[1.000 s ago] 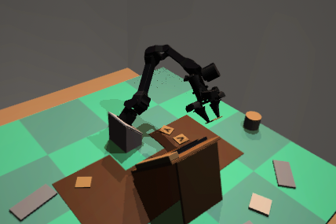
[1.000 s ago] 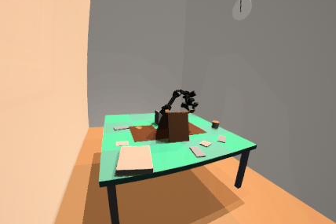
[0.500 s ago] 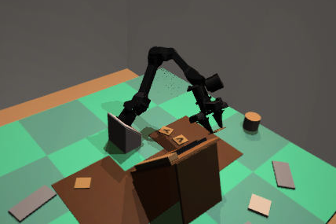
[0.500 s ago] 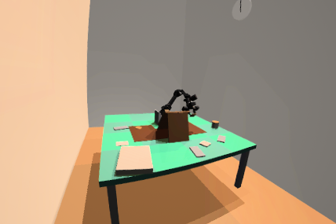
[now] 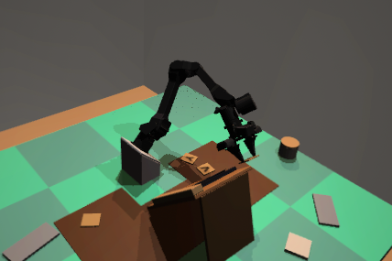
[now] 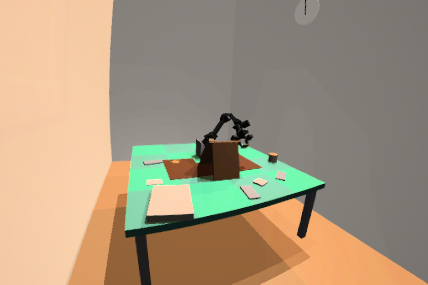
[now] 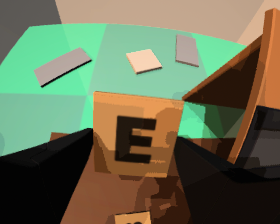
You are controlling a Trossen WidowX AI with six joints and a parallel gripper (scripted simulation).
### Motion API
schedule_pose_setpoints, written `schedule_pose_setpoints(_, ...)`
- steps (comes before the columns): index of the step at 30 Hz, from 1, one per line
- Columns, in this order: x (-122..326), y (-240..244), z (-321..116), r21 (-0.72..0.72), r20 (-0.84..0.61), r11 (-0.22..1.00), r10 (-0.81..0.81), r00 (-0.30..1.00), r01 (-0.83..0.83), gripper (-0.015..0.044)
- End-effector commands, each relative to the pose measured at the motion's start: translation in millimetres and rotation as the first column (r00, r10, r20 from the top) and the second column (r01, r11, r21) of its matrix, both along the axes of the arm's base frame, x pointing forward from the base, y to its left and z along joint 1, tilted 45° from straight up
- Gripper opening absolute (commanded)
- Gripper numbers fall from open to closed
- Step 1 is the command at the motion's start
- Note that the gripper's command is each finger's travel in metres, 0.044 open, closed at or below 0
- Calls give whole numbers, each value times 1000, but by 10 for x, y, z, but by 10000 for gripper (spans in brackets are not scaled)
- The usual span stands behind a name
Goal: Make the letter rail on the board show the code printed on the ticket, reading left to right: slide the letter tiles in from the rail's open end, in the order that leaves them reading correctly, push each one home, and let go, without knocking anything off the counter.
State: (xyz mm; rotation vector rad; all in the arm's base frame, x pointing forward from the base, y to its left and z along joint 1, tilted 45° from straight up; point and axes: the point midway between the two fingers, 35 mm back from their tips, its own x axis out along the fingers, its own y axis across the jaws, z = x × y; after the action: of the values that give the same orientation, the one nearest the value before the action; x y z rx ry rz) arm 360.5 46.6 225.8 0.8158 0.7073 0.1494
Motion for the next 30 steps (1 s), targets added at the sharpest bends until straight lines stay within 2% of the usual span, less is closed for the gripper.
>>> schedule_pose_setpoints(1,-5,-15,-17,2,-3,1000,-4,1000,4,0)
schedule_pose_setpoints(30,-34,-94,-139,1,-4,1000,-4,1000,4,0)
